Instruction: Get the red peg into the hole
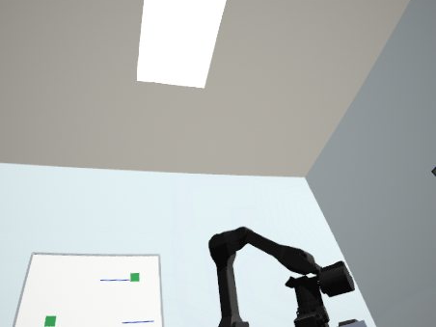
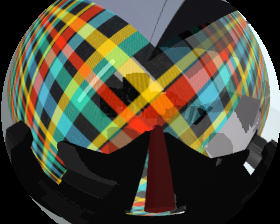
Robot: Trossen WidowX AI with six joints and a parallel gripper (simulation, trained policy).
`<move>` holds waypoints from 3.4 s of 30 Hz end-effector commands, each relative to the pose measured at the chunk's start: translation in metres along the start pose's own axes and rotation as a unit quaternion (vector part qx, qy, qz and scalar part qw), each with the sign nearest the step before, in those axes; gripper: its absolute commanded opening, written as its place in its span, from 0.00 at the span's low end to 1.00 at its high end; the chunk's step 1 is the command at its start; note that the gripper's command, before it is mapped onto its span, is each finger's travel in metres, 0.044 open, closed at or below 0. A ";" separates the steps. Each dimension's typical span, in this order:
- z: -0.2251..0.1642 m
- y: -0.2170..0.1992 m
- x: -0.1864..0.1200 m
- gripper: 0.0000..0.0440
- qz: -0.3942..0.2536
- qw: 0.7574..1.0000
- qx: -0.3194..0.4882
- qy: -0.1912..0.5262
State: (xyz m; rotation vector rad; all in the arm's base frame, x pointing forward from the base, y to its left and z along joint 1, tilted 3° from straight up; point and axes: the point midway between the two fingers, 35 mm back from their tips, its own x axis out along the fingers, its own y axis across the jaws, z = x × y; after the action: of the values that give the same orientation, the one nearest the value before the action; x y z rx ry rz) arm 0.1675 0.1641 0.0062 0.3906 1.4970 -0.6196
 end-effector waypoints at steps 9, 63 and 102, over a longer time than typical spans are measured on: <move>0.023 0.008 -0.049 0.00 0.024 0.999 0.012 -0.032; 0.227 -0.010 -0.037 0.02 0.055 0.991 0.102 -0.063; 0.302 0.059 -0.078 1.00 0.171 0.983 0.057 -0.022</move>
State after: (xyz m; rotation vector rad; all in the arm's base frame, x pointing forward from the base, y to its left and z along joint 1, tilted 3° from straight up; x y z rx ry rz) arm 0.3936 0.0137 0.0754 0.6259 1.4898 -0.6015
